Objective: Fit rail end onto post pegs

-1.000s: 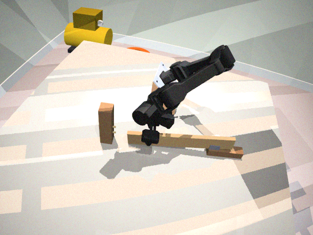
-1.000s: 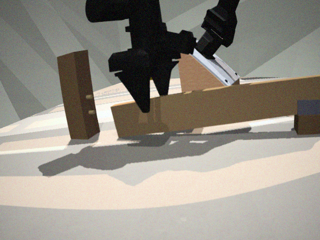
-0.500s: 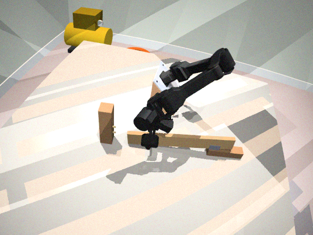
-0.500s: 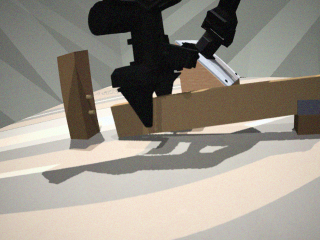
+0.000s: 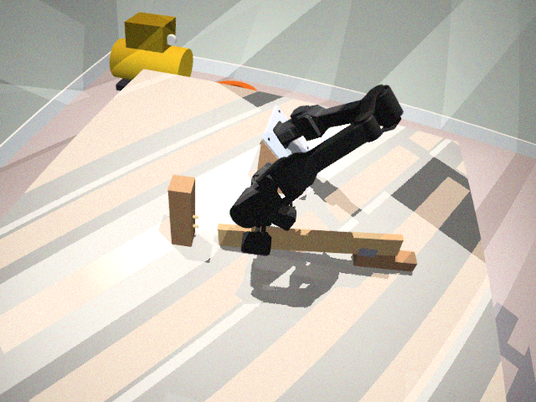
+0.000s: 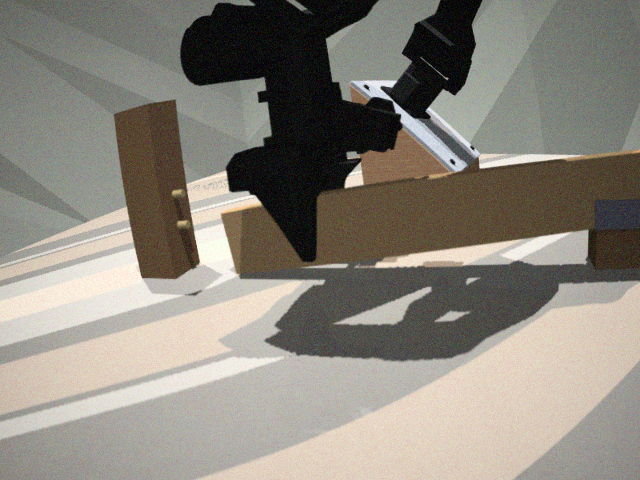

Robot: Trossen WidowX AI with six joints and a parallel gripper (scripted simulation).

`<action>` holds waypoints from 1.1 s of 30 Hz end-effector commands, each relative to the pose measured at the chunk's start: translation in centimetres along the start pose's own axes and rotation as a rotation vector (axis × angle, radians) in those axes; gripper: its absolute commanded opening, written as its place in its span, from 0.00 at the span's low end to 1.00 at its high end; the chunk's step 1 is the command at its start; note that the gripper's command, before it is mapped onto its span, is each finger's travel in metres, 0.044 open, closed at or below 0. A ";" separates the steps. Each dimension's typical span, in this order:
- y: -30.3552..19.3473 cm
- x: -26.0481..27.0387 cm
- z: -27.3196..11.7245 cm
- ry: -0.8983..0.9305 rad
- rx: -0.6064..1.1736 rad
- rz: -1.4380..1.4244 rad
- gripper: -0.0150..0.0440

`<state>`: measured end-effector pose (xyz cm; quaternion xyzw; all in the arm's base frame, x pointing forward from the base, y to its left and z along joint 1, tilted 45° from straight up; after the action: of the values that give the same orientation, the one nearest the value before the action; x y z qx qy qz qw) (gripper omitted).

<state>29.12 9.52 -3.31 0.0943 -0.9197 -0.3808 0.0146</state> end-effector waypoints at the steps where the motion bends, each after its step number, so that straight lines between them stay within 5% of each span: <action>1: 0.0 0.1 0.1 0.001 -0.004 0.007 0.56; 6: 0.0 0.1 0.1 0.001 -0.004 0.007 0.33; 13: 0.0 0.1 0.1 0.001 -0.004 0.007 0.25; 33: 0.0 0.1 -0.3 0.001 -0.003 0.006 0.25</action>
<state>28.89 9.45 -3.33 0.0904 -0.9200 -0.3809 0.0202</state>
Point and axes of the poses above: the point midway between the two fingers, 35 mm back from their tips, its own z axis out along the fingers, its own x axis across the jaws, y = z × x, the point moved 2 cm from there along -z, back along the fingers, and after that the axes turned 7 degrees about z, right-handed, at the moved point
